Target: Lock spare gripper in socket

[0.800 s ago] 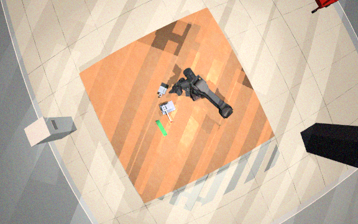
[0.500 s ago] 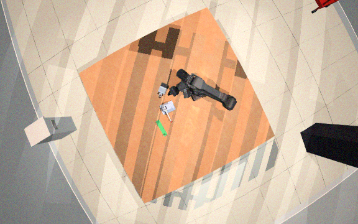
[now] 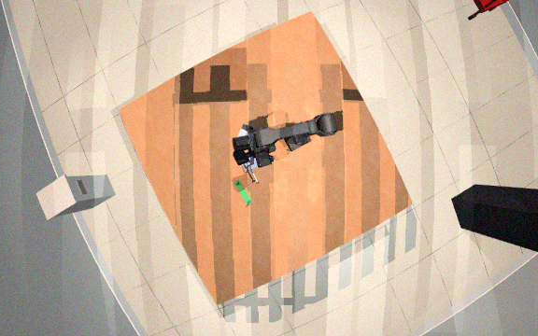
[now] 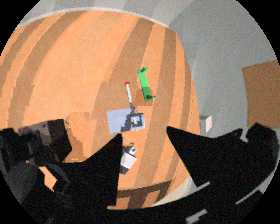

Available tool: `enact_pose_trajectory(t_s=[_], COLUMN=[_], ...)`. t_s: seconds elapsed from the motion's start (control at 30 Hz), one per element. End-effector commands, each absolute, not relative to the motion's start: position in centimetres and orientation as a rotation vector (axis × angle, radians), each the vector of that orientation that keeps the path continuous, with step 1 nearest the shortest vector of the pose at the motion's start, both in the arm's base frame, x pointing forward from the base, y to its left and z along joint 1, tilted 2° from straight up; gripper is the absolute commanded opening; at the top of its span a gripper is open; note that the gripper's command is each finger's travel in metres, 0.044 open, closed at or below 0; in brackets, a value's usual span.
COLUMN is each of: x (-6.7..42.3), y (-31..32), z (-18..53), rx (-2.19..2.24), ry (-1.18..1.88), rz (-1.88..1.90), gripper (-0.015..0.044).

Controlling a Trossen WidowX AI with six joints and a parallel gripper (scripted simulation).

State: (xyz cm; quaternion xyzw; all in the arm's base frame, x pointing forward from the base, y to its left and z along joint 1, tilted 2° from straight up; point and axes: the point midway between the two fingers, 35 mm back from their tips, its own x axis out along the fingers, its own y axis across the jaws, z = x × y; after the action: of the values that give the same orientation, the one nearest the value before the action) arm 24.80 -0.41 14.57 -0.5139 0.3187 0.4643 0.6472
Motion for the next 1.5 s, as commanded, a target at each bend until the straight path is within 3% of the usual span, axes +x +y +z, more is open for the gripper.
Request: enact_pose_trajectory(t_s=[0.0, 0.3, 0.5, 0.7, 1.47], x=[26.7, 29.1, 29.2, 29.6, 29.8], y=[2.4, 10.0, 10.0, 9.9, 10.3], z=[14.2, 12.3, 11.5, 5.7, 2.4], rx=[-1.14, -1.206, -1.207, -1.21, -1.21], ry=[0.865, 1.151, 1.15, 1.147, 1.147], rz=[1.136, 1.199, 1.199, 1.205, 1.205], gripper=[0.03, 0.03, 0.03, 0.03, 0.03])
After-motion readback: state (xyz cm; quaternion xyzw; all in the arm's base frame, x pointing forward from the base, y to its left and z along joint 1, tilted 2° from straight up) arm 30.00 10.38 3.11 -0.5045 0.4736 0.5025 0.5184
